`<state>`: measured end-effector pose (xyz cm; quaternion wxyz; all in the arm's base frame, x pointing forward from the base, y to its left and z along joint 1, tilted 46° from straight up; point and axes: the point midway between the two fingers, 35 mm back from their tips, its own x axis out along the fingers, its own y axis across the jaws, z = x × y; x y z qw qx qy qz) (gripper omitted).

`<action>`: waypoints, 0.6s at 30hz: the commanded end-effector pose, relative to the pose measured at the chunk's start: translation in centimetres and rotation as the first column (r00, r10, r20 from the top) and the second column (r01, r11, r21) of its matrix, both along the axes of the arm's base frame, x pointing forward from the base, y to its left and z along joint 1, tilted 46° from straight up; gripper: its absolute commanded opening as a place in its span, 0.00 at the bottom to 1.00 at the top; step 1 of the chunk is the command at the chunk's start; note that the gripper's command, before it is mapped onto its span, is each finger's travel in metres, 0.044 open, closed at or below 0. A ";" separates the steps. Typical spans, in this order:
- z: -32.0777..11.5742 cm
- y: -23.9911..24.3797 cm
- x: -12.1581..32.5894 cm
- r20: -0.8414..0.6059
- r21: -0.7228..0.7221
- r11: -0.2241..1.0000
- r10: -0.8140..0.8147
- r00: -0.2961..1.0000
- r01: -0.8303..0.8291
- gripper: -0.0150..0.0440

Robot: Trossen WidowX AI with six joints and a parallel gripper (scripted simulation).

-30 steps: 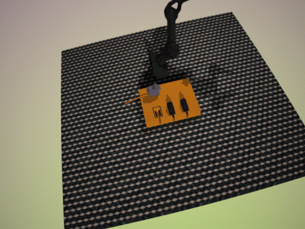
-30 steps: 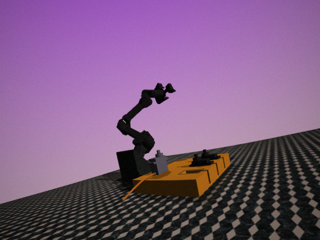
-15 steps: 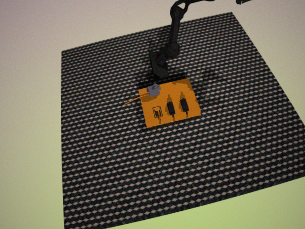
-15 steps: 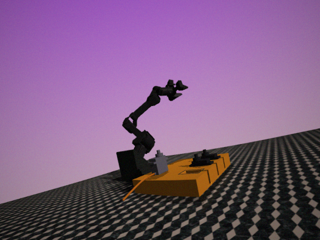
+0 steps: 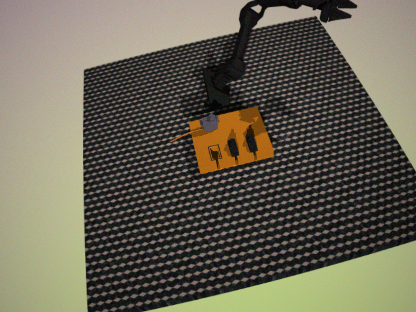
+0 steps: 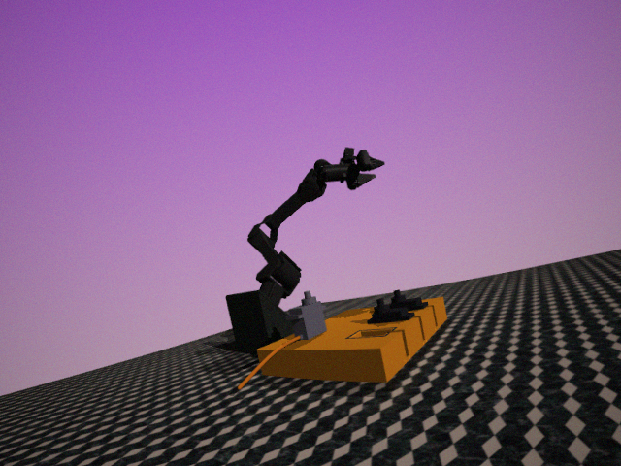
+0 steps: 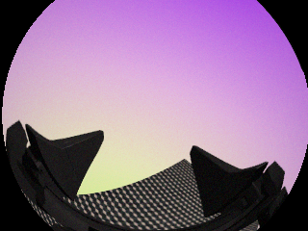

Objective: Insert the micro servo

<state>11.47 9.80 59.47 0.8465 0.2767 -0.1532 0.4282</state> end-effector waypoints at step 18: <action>-6.1 -2.3 11.3 -0.310 -0.030 0.987 -0.161 0.937 0.159 1.00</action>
